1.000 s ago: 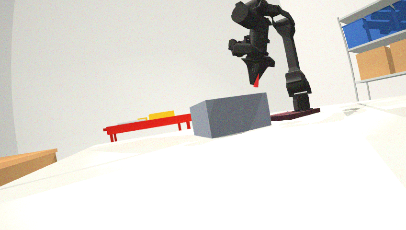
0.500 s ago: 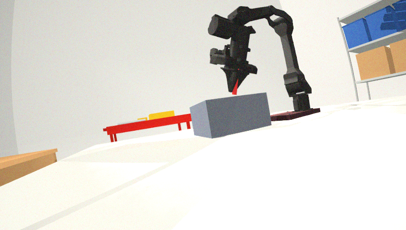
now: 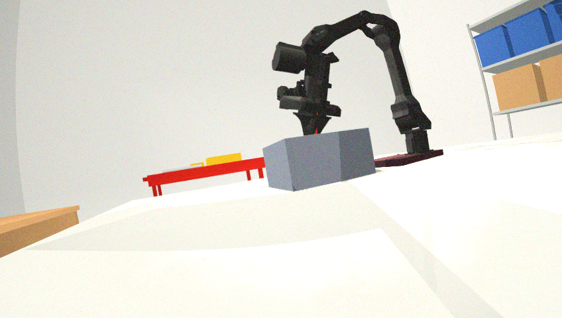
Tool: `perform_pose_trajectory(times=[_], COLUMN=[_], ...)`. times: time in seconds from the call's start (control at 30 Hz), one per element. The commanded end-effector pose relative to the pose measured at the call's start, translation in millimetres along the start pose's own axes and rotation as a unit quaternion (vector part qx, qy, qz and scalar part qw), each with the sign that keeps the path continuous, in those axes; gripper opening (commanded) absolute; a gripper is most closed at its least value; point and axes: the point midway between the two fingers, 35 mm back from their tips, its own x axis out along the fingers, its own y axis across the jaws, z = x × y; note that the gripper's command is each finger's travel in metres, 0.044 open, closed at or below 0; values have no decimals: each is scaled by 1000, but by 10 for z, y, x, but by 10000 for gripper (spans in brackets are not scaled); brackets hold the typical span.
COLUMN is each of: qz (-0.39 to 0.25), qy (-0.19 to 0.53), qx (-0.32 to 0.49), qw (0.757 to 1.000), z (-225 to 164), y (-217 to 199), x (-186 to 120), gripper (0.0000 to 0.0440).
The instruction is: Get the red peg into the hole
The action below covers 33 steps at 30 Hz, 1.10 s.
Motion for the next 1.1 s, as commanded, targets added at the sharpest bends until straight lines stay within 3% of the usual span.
perform_pose_trajectory(times=[0.0, 0.1, 0.3, 0.57, 0.83, 1.07], qz=[-1, 0, -1, 10, 29, 51], qy=[16, 26, 47, 53, 73, 92], qx=[-20, -35, -45, -62, -66, -74], qw=[1000, 999, 998, 997, 995, 992], z=[-26, -44, -47, 127, 237, 320], y=[-19, -19, -17, 90, 281, 476], x=[134, 213, 321, 255, 140, 9], gripper=[0, 15, 153, 239, 440, 440])
